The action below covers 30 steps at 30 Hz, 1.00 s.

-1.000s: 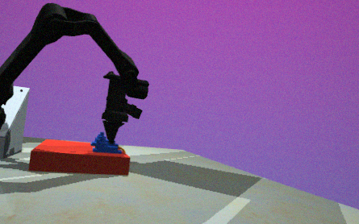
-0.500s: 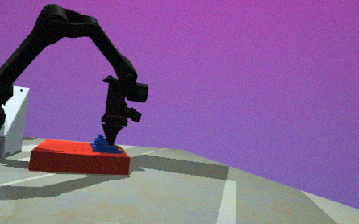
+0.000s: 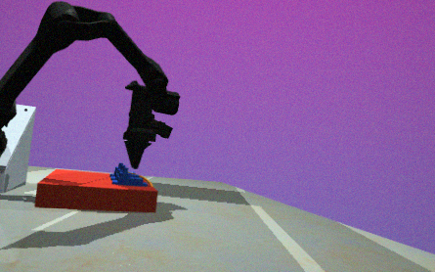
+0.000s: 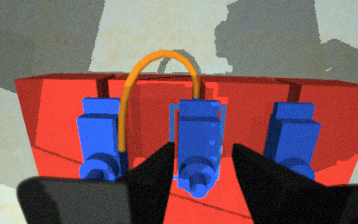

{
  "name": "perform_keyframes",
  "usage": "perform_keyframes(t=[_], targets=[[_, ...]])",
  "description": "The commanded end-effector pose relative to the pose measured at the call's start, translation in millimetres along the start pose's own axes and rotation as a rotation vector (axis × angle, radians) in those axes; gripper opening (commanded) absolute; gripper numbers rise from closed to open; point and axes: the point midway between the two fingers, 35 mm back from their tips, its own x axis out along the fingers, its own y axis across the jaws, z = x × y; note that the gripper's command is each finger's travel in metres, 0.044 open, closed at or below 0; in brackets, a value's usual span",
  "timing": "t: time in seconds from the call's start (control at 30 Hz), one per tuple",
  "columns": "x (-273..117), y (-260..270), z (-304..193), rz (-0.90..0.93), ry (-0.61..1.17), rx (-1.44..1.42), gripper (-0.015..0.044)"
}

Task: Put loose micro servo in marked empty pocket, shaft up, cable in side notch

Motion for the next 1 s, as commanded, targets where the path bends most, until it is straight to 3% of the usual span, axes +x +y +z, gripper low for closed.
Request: perform_keyframes(t=[0.0, 0.03, 0.17, 0.37, 0.7, 0.97], targets=[[-8, 0, 0, 0.006, 0.003, 0.005, 0.0187], [-8, 0, 1, 0.006, 0.003, 0.005, 0.0187], [-24, 4, -21, 0.009, -0.005, 0.0, 0.0292], [-69, 4, -99, 0.011, 0.007, -0.002, 0.044], [-75, 3, -110, 0.009, 0.009, -0.001, 0.044], [-121, 2, -108, 0.006, 0.003, -0.005, 0.044]])
